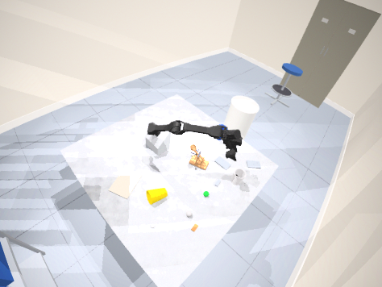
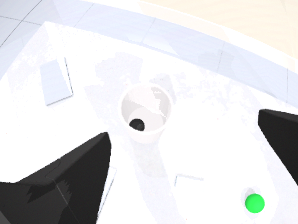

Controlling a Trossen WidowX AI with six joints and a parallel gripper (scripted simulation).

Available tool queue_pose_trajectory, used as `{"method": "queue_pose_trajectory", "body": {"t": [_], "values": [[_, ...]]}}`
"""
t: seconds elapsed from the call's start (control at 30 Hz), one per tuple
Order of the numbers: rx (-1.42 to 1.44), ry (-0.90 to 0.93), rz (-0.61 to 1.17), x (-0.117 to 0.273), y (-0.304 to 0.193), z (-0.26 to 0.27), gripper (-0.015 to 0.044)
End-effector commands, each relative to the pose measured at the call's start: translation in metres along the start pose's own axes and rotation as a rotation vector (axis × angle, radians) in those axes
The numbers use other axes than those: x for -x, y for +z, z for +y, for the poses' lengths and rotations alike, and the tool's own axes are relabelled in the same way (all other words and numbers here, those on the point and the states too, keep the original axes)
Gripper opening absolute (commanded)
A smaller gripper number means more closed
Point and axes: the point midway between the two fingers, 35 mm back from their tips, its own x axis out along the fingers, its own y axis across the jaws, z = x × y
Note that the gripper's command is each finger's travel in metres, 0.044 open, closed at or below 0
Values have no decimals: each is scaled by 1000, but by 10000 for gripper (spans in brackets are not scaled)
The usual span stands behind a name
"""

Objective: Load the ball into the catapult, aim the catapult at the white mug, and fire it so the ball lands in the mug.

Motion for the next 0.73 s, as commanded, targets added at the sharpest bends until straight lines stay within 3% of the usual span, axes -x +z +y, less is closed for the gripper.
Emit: {"method": "queue_pose_trajectory", "body": {"t": [0.0, 0.7], "values": [[-6, 1, -4, 0, 1, 0, 440], [0, 0, 0, 0, 0, 0, 440]]}}
